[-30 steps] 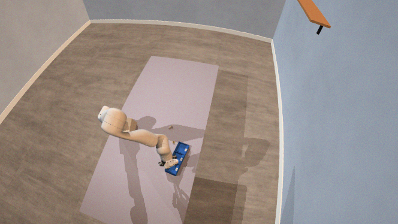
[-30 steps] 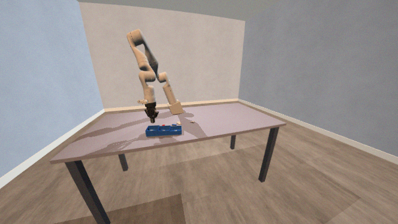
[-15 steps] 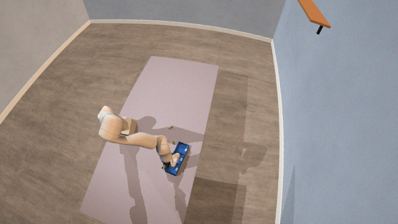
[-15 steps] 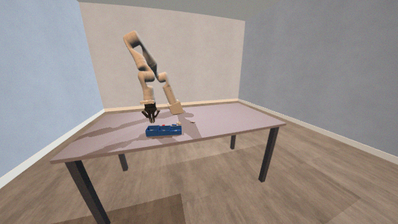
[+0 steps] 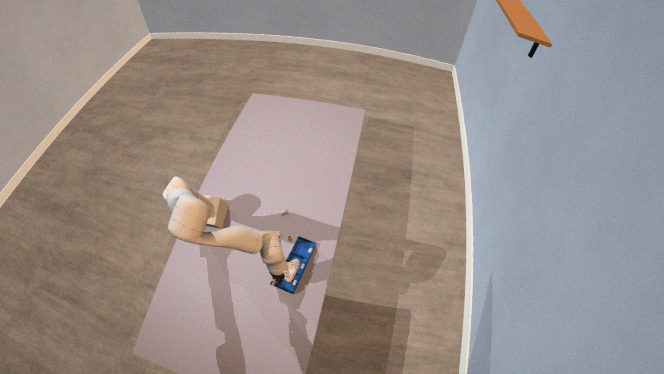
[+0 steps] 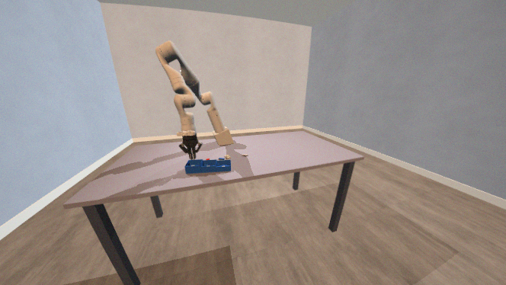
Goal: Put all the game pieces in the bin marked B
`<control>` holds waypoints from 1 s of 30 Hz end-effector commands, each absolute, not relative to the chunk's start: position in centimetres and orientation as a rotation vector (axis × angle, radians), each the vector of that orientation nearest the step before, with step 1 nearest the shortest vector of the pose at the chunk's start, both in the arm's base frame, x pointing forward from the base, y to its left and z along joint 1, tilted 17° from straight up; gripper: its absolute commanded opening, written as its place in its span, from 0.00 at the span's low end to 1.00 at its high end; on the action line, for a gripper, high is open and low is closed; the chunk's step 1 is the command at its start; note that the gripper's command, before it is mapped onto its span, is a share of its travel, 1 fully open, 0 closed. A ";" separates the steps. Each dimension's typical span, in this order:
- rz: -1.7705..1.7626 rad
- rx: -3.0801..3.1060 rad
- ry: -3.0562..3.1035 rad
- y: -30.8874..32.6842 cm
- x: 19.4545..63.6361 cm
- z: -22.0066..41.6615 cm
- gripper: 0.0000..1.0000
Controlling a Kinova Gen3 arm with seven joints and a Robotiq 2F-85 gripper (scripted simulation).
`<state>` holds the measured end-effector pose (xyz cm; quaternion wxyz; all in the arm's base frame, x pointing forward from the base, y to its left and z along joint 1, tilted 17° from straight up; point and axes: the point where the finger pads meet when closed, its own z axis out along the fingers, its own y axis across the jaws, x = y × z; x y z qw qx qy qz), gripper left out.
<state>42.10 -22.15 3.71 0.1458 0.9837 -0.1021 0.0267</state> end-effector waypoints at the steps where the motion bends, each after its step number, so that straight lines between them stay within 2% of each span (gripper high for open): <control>1: 0.063 2.836 -0.291 -22.2 41.9 2.7 0.09; 15: 0.063 2.836 -0.291 -23.1 41.9 -0.4 0.09; 30: 0.063 2.836 -0.291 -23.1 41.9 -0.5 0.09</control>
